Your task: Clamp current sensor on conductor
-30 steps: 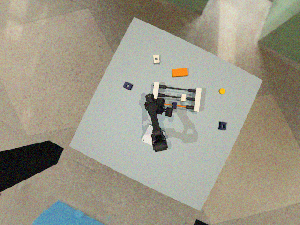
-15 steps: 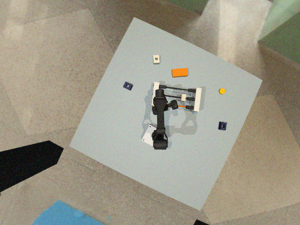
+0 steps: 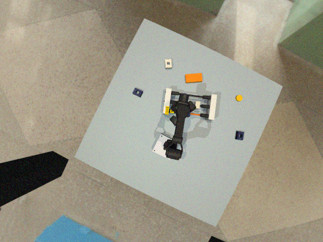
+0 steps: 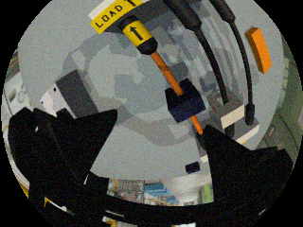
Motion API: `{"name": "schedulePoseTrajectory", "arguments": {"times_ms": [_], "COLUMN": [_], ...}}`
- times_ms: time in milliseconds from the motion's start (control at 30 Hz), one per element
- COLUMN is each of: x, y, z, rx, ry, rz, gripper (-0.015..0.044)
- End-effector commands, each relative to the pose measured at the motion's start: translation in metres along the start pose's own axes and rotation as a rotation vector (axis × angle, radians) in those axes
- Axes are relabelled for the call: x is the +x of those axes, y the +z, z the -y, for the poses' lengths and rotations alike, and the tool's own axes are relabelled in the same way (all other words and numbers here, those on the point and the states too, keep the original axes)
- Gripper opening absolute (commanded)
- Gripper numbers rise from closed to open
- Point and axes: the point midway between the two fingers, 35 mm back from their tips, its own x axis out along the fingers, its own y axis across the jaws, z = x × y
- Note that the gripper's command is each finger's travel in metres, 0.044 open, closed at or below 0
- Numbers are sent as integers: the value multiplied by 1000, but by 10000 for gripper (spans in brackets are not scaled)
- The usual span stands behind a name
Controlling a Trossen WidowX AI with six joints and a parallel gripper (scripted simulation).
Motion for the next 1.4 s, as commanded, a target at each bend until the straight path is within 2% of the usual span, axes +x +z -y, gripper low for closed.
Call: {"name": "schedulePoseTrajectory", "arguments": {"times_ms": [0,133,1367], "x": [-3,-4,-4], "y": [-16,-18,-18], "z": [38,42,42], "rx": [-604,-718,-718], "ry": [35,16,16], "rz": [221,243,243], "gripper": [440,440,440]}}
